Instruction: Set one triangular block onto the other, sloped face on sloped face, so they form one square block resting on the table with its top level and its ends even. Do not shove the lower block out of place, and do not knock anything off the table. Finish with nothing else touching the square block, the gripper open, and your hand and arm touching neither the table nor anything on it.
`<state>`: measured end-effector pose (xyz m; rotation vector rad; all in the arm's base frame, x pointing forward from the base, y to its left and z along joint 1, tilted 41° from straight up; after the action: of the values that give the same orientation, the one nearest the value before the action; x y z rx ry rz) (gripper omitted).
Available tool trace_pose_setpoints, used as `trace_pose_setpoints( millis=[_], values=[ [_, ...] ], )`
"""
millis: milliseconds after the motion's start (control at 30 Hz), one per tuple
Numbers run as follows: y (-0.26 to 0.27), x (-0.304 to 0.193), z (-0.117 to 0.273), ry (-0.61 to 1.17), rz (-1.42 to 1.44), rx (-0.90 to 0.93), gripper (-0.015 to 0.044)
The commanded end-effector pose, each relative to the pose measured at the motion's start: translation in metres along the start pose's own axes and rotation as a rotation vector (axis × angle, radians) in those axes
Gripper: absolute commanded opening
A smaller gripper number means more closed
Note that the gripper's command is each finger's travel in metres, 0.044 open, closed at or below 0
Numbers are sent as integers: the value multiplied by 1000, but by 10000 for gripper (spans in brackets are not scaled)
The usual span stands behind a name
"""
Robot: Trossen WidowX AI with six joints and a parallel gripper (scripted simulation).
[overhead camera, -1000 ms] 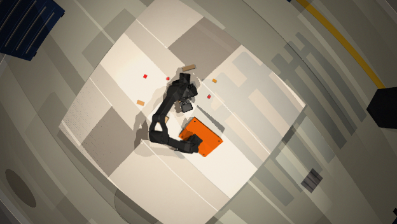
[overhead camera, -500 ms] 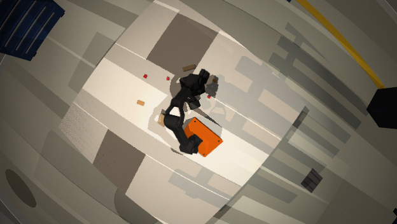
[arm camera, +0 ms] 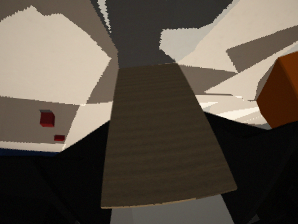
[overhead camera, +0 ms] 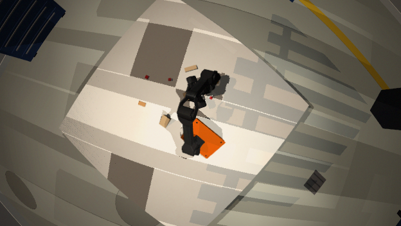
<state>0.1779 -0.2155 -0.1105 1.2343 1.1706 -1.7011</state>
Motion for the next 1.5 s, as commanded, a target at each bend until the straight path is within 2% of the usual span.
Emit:
trace_pose_setpoints(
  millis=[0,367,667,933,1067,1167,1367,1467],
  values=[
    [0,-1,0,-3,-4,-3,158],
    [0,-1,0,-3,-4,-3,440],
    [0,-3,2,-6,-5,0,440],
    [-13,-81,63,-117,-44,131,440],
    [-15,-88,68,-127,-48,144,440],
    [-10,-77,71,-138,-12,136,440],
    [-8,-5,103,-232,44,34,440],
    [-9,3,105,-242,50,21,440]
  ],
)
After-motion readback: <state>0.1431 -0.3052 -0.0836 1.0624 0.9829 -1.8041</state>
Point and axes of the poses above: the point midway between the two fingers, 35 mm back from their tips, its own z axis back along the fingers, its own y axis across the jaws, x = y × z, the point moved 10 cm from there along z, back along the fingers, and after that the axes turned 4 degrees about z, right-handed, at the moved point
